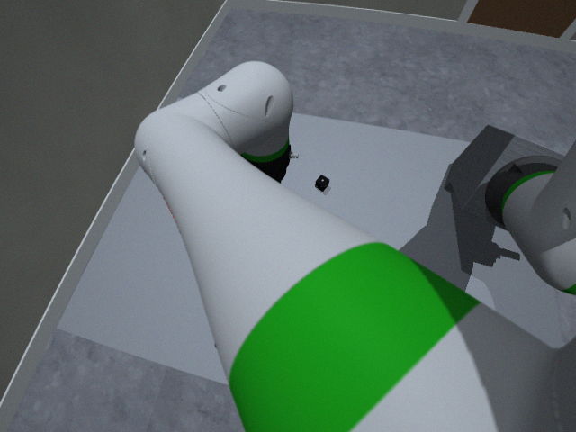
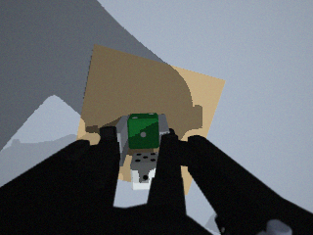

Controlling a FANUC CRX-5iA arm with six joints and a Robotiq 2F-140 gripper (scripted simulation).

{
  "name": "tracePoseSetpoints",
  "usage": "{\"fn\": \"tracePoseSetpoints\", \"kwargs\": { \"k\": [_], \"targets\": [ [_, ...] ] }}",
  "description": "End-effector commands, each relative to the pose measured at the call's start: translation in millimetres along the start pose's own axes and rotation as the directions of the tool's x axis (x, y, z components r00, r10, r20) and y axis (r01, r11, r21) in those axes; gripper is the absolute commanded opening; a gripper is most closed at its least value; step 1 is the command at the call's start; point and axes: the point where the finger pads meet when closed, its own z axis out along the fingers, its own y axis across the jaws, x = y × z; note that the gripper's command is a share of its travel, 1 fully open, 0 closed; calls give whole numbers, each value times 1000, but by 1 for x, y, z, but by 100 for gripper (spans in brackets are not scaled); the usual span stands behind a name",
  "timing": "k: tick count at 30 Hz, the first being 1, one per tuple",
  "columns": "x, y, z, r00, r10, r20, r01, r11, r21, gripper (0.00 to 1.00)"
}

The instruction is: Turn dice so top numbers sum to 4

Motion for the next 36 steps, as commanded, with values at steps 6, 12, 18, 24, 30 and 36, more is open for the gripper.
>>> {"fn": "tracePoseSetpoints", "kwargs": {
  "k": [6, 12, 18, 24, 30, 36],
  "targets": [
    [0, 0, 0, 1000, 0, 0, 0, 1000, 0, 16],
    [0, 0, 0, 1000, 0, 0, 0, 1000, 0, 21],
    [0, 0, 0, 1000, 0, 0, 0, 1000, 0, 26],
    [0, 0, 0, 1000, 0, 0, 0, 1000, 0, 28],
    [0, 0, 0, 1000, 0, 0, 0, 1000, 0, 28],
    [0, 0, -3, 1000, 0, 0, 0, 1000, 0, 28]
  ]
}}
